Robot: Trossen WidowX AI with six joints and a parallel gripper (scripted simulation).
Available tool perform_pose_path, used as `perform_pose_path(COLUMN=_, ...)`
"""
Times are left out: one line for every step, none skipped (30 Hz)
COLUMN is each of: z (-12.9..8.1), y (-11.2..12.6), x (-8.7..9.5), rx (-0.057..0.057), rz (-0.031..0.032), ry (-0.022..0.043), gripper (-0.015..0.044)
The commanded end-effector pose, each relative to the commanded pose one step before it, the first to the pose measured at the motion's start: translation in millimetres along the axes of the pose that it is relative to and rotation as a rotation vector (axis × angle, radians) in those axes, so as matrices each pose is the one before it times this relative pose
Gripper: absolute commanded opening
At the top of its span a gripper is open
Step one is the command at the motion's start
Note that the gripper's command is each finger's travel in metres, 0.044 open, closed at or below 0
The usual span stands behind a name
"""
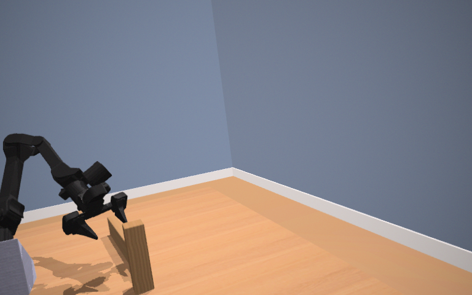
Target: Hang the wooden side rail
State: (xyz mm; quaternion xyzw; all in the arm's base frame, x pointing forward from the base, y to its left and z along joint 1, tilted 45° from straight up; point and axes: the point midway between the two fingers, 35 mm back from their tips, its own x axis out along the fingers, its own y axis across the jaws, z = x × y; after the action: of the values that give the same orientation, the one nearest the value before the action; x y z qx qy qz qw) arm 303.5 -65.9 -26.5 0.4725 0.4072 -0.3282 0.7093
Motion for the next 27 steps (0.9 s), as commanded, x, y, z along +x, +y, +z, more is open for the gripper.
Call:
perform_pose_path(z=-2.21, y=-2.91, x=-0.09, rx=0.0258, rz=-0.00720, ry=-0.00330, gripper=0.0440)
perform_pose_path(z=0.00, y=0.00, x=0.00, rx=0.0000, rz=0.00000, ry=0.00000, gripper=0.0440)
perform_pose_path(z=0.00, y=0.00, x=0.00, rx=0.0000, rz=0.00000, ry=0.00000, gripper=0.0440)
perform_pose_path(z=0.00, y=0.00, x=0.00, rx=0.0000, rz=0.00000, ry=0.00000, gripper=0.0440)
perform_pose_path(z=0.00, y=0.00, x=0.00, rx=0.0000, rz=0.00000, ry=0.00000, gripper=0.0440)
perform_pose_path(z=0.00, y=0.00, x=0.00, rx=0.0000, rz=0.00000, ry=0.00000, gripper=0.0440)
perform_pose_path(z=0.00, y=0.00, x=0.00, rx=0.0000, rz=0.00000, ry=0.00000, gripper=0.0440)
perform_pose_path(z=0.00, y=0.00, x=0.00, rx=0.0000, rz=0.00000, ry=0.00000, gripper=0.0440)
perform_pose_path(z=0.00, y=0.00, x=0.00, rx=0.0000, rz=0.00000, ry=0.00000, gripper=0.0440)
perform_pose_path(z=0.00, y=0.00, x=0.00, rx=0.0000, rz=0.00000, ry=0.00000, gripper=0.0440)
perform_pose_path(z=0.00, y=0.00, x=0.00, rx=0.0000, rz=0.00000, ry=0.00000, gripper=0.0440)
perform_pose_path(z=0.00, y=0.00, x=0.00, rx=0.0000, rz=0.00000, ry=0.00000, gripper=0.0440)
perform_pose_path(z=0.00, y=0.00, x=0.00, rx=0.0000, rz=0.00000, ry=0.00000, gripper=0.0440)
perform_pose_path(z=0.00, y=0.00, x=0.00, rx=0.0000, rz=0.00000, ry=0.00000, gripper=0.0440)
perform_pose_path(z=0.00, y=0.00, x=0.00, rx=0.0000, rz=0.00000, ry=0.00000, gripper=0.0440)
perform_pose_path(z=0.00, y=0.00, x=0.00, rx=0.0000, rz=0.00000, ry=0.00000, gripper=0.0440)
perform_pose_path(z=0.00, y=0.00, x=0.00, rx=0.0000, rz=0.00000, ry=0.00000, gripper=0.0440)
perform_pose_path(z=0.00, y=0.00, x=0.00, rx=0.0000, rz=0.00000, ry=0.00000, gripper=0.0440)
perform_pose_path(z=-0.16, y=0.26, x=0.18, rx=-0.0114, rz=-0.00133, ry=0.00342, gripper=0.0440)
perform_pose_path(z=-0.46, y=0.78, x=0.53, rx=-0.0341, rz=-0.00374, ry=0.01035, gripper=0.0440)
perform_pose_path(z=-0.71, y=1.32, x=0.83, rx=-0.0566, rz=-0.00540, ry=0.01754, gripper=0.0440)
perform_pose_path(z=-0.76, y=1.63, x=0.92, rx=-0.0681, rz=-0.00508, ry=0.02155, gripper=0.0440)
perform_pose_path(z=-0.63, y=1.67, x=0.84, rx=-0.0678, rz=-0.00350, ry=0.02186, gripper=0.0440)
perform_pose_path(z=-0.50, y=1.71, x=0.75, rx=-0.0675, rz=-0.00189, ry=0.02204, gripper=0.0440)
perform_pose_path(z=-0.38, y=1.73, x=0.67, rx=-0.0673, rz=-0.00028, ry=0.02211, gripper=0.0440)
perform_pose_path(z=-0.26, y=1.75, x=0.58, rx=-0.0670, rz=0.00134, ry=0.02205, gripper=0.0440)
perform_pose_path(z=-0.13, y=1.76, x=0.50, rx=-0.0667, rz=0.00295, ry=0.02187, gripper=0.0440)
